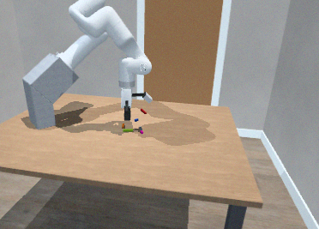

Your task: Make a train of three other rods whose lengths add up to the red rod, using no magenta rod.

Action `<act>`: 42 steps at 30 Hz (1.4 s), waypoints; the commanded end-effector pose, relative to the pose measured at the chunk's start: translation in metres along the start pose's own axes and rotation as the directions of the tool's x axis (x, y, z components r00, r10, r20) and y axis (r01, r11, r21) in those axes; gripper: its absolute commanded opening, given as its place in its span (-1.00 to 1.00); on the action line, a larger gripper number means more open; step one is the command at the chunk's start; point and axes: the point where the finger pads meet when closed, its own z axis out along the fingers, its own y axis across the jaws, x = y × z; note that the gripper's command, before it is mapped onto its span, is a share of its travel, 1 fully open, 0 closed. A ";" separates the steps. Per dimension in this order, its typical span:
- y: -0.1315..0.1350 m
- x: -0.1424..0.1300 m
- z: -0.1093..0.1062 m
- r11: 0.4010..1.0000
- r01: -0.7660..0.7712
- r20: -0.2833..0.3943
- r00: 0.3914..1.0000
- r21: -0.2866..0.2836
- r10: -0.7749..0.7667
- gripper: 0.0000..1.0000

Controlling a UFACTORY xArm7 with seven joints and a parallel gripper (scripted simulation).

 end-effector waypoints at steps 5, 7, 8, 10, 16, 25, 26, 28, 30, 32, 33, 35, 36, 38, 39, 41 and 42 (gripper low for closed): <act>0.001 0.001 -0.001 1.000 0.000 -0.001 1.000 -0.003 0.000 -0.51; 0.001 0.001 -0.001 1.000 0.000 -0.001 1.000 -0.003 0.000 -0.51; 0.001 0.001 -0.001 1.000 0.000 -0.001 1.000 -0.003 0.000 -0.51; 0.001 0.001 -0.001 1.000 0.000 -0.001 1.000 -0.003 0.000 -0.51; 0.001 0.001 -0.001 1.000 0.000 -0.001 1.000 -0.003 0.000 -0.51; 0.001 0.001 -0.001 1.000 0.000 -0.001 1.000 -0.003 0.000 -0.51; 0.001 0.001 -0.001 1.000 0.000 -0.001 1.000 -0.003 0.000 -0.51; 0.001 0.001 -0.001 1.000 0.000 -0.001 1.000 -0.003 0.000 -0.51; 0.001 0.001 -0.001 1.000 0.000 -0.001 1.000 -0.003 0.000 -0.51; 0.001 0.001 0.000 1.000 0.000 -0.001 1.000 -0.003 0.000 -0.51; 0.001 0.001 0.000 1.000 0.000 -0.001 1.000 -0.002 0.000 -0.51; 0.001 0.001 0.001 1.000 0.000 -0.001 1.000 -0.002 0.000 -0.51; 0.001 0.001 0.002 1.000 0.000 -0.001 1.000 -0.002 0.000 -0.51; 0.001 0.001 0.002 1.000 0.000 -0.001 1.000 -0.002 0.000 -0.51; 0.001 0.001 0.003 1.000 0.000 -0.001 1.000 -0.002 0.000 -0.51; 0.001 0.001 0.005 1.000 0.000 -0.001 1.000 -0.002 0.000 -0.51; 0.001 0.001 0.005 1.000 0.000 -0.001 1.000 -0.002 0.000 -0.51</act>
